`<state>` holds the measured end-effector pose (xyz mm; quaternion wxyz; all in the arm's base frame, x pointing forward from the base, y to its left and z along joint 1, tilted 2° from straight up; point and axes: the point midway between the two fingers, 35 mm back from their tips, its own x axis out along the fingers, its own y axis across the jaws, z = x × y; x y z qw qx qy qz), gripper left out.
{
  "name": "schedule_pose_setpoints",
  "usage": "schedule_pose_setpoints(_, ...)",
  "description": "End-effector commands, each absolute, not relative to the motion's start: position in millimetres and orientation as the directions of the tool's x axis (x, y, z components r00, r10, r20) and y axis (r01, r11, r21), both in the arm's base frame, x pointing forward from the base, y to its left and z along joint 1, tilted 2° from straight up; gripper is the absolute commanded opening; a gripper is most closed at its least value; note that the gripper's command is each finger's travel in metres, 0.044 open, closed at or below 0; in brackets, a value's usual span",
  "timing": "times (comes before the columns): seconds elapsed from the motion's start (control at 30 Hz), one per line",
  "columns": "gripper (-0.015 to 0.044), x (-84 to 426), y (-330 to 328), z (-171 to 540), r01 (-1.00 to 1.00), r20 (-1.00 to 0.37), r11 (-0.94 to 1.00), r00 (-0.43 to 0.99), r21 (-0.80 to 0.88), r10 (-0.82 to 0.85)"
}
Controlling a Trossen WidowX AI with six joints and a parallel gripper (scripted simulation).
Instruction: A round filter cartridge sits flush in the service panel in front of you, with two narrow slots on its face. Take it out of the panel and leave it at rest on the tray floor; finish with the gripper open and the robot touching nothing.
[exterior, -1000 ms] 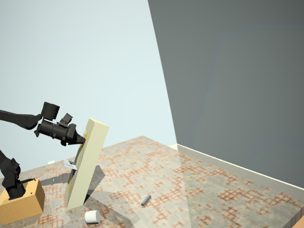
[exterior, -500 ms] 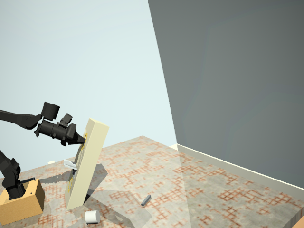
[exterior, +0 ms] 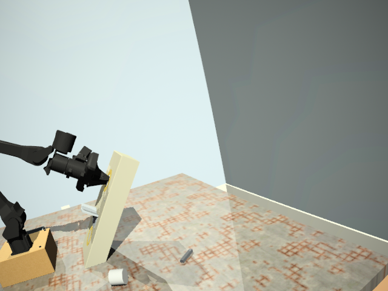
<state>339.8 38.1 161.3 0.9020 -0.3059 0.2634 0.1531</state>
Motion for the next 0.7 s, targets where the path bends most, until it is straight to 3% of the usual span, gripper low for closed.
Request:
schedule_pose_setpoints(0.0, 0.0, 343.3, 37.4, 159.8, -0.486, -0.567, 0.661, 0.816, -0.572, 0.109)
schedule_pose_setpoints(0.67, 0.0, 343.2, 37.3, 159.8, -0.573, -0.567, 0.031, 0.816, -0.819, 0.109)
